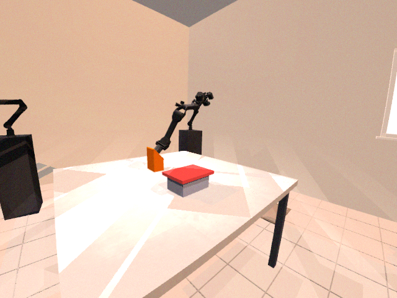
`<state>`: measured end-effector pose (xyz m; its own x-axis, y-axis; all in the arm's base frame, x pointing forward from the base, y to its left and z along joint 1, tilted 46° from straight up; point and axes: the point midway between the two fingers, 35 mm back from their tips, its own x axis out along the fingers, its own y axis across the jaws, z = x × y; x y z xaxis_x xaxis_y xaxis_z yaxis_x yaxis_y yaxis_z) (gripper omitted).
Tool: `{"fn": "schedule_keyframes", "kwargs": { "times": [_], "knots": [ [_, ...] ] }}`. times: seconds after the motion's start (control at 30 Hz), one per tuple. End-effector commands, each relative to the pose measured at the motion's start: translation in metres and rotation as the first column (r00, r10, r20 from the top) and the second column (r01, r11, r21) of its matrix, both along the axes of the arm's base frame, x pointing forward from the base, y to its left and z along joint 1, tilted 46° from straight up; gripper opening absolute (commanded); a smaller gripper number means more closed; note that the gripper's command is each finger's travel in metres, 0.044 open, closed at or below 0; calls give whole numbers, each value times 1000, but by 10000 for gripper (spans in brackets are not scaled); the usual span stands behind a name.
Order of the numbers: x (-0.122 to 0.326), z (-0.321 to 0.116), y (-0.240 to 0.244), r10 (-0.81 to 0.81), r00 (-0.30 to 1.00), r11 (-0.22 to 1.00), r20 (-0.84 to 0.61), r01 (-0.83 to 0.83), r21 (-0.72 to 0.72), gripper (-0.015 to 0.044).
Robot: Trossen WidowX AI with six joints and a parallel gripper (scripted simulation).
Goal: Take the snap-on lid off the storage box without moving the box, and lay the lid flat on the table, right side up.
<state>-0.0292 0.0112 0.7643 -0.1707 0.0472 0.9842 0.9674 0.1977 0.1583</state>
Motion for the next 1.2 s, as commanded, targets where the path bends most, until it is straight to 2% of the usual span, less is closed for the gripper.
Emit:
{"fn": "schedule_keyframes", "kwargs": {
  "times": [0.0,0.27,0.37,0.57,0.67,0.87,1.0,1.17],
  "knots": [
    [-31,-13,42,-159,982,985,107,164,-47,235],
    [-48,-49,135,-470,827,847,308,521,-107,235],
    [-42,-55,143,-508,796,815,329,567,-115,235],
    [-22,-92,208,-615,630,656,473,742,-136,235],
    [-12,-105,227,-632,578,604,516,785,-138,235],
    [37,-155,284,-647,387,405,657,904,-133,235],
    [63,-177,301,-633,309,317,710,940,-126,235],
    [122,-226,324,-564,180,146,806,982,-117,235]
  ]
}}
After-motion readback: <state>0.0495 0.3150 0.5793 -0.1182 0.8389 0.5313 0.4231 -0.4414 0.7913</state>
